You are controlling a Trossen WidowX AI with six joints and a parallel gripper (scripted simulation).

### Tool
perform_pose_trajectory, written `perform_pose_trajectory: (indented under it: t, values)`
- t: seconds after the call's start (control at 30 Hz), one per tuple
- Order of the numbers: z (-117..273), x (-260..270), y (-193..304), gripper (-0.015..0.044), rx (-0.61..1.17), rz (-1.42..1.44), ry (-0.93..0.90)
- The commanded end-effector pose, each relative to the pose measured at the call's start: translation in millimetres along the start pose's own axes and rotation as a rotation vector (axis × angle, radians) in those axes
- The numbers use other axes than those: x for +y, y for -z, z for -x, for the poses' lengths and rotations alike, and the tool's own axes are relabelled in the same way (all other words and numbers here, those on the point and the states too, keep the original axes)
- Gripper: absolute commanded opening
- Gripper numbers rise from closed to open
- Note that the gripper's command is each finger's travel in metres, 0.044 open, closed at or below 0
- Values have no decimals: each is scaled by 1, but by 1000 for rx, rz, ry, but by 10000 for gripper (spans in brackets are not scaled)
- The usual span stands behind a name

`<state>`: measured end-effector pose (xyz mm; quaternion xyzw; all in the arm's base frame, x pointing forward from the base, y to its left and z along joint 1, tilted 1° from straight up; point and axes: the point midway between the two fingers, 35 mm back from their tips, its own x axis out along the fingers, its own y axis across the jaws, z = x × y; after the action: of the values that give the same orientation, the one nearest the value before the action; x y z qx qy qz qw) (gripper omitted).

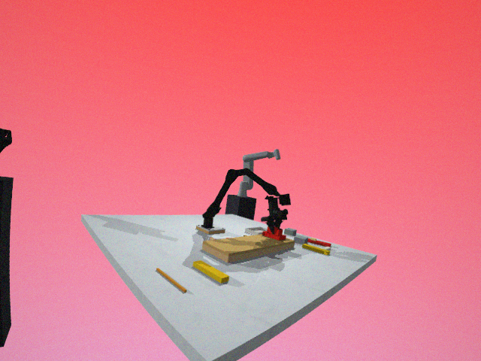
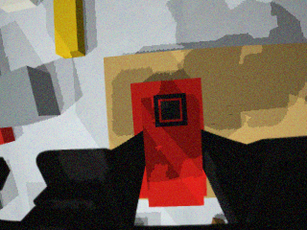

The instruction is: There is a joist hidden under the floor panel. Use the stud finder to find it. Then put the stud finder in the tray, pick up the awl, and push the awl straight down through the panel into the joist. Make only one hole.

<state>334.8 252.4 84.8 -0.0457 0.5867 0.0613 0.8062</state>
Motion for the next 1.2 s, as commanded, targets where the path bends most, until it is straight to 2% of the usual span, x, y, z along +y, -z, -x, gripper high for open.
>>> perform_pose_trajectory:
  t: [0.0,1.17]
  values:
    - [-1,-14,0,0,2,-6,3]
    - [-1,-114,0,0,2,-3,13]
